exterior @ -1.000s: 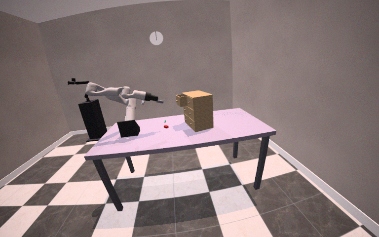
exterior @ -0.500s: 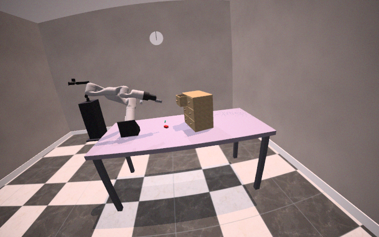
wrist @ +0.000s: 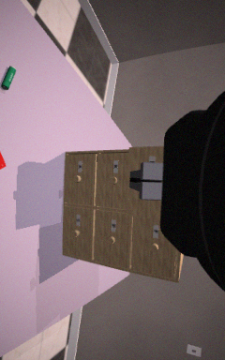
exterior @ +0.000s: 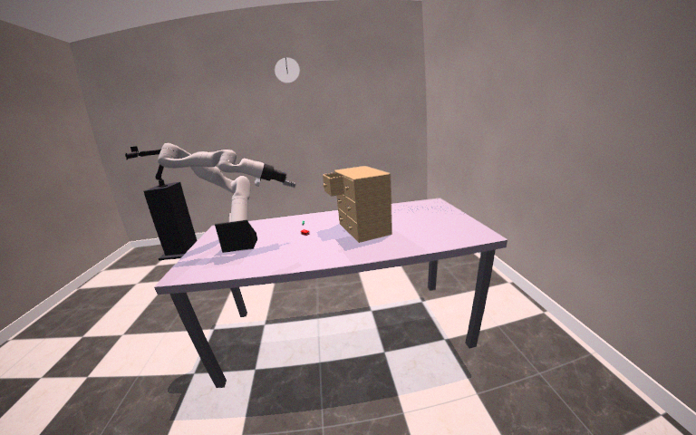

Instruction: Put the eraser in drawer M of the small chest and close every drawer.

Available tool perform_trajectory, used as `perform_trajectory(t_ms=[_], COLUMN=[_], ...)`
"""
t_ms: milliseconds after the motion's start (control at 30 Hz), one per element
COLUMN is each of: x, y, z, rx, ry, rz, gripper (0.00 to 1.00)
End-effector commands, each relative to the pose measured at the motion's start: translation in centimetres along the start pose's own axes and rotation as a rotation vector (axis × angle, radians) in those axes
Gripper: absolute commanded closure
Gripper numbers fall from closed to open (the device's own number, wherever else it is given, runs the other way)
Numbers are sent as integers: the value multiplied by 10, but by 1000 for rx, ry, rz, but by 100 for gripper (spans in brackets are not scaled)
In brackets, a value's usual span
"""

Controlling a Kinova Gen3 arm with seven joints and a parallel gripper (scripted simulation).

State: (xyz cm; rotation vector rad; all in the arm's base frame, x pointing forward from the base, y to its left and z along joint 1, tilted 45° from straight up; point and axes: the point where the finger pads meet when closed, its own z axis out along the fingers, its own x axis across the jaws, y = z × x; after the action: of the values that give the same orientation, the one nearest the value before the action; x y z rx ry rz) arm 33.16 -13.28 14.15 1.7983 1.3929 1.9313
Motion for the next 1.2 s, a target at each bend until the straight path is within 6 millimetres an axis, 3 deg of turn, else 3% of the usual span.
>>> perform_trajectory(t_ms=[0,733,1167], x=[-4,-3,-2], y=[4,25,46], z=[-5,-43,-81], rx=[64,503,922], ry=[-8,-13,-18], rz=[-4,1,6], gripper=[100,100,100])
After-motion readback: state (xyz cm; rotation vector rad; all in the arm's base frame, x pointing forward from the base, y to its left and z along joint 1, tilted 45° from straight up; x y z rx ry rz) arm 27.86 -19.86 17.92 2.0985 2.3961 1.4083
